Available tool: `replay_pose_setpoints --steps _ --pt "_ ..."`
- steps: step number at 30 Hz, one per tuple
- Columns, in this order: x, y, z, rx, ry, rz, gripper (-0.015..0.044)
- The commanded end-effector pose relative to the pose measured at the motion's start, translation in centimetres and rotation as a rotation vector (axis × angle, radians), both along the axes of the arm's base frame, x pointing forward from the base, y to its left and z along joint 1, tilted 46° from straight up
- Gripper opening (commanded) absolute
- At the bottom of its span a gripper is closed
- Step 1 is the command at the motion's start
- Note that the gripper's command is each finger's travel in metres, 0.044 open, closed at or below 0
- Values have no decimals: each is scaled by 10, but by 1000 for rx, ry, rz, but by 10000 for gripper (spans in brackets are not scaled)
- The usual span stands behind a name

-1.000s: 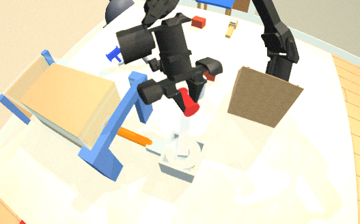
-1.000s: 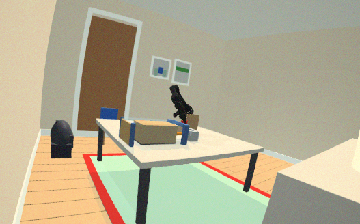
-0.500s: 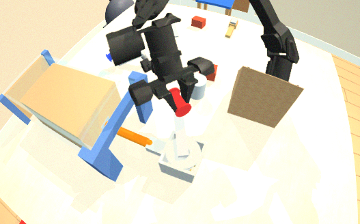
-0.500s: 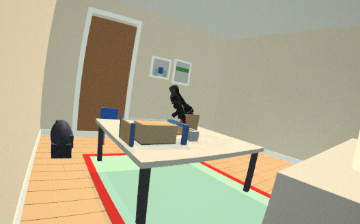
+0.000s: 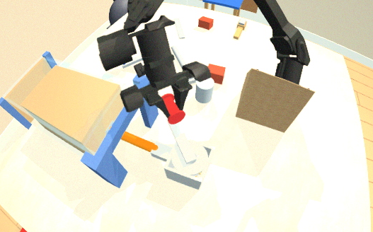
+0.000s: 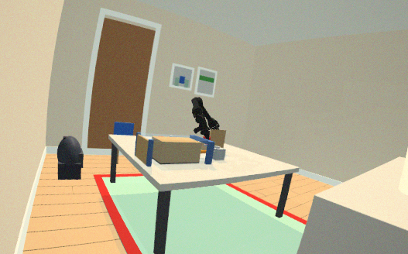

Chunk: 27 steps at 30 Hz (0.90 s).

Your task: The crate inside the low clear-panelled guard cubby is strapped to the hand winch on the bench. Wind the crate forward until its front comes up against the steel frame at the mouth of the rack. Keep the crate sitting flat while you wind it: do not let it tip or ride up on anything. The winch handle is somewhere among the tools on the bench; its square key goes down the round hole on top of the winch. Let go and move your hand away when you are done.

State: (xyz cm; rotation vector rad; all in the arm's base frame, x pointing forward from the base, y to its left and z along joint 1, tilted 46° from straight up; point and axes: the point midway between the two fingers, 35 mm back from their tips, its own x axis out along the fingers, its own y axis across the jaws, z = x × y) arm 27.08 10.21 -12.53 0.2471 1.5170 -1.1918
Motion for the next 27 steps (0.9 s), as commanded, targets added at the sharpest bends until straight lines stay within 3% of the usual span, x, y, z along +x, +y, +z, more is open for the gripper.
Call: replay_pose_setpoints --steps 1,27 --pt "12 6 -10 10 -25 2 0" --pt "30 29 -33 12 -27 2 0"
